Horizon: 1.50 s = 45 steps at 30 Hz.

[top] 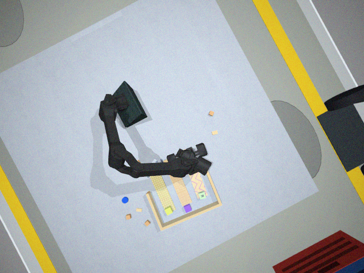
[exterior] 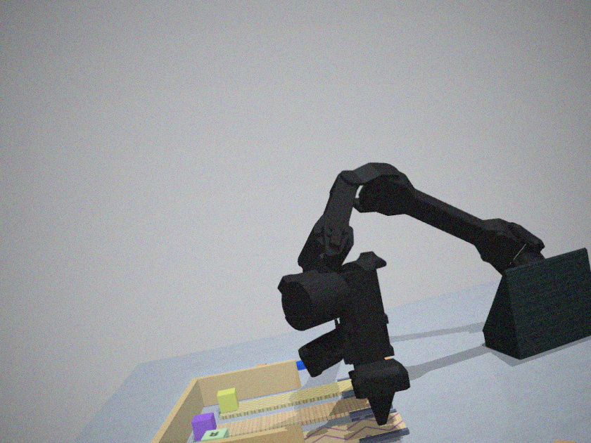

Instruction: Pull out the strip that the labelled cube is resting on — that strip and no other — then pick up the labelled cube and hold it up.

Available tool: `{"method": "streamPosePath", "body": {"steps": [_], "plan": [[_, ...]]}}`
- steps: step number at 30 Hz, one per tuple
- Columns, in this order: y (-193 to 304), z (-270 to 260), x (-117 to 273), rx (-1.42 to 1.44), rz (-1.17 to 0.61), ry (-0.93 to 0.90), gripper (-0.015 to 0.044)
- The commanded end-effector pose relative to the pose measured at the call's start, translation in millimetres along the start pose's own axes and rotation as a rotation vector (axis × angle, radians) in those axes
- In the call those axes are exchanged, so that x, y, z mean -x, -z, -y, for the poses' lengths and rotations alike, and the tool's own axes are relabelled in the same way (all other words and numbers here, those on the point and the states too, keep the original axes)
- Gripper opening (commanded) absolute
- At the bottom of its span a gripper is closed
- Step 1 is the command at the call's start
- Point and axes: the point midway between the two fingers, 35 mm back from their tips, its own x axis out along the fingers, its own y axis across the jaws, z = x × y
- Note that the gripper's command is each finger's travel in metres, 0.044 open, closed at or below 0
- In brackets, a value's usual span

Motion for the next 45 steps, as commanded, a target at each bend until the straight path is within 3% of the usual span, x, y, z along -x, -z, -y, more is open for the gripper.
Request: {"method": "streamPosePath", "body": {"steps": [1,45], "plan": [[9.9,0.6,-2.7,0.003,-0.010,0.003,0.0000],[78.2,2.2,-4.0,0.006,-0.013,0.002,0.0000]]}}
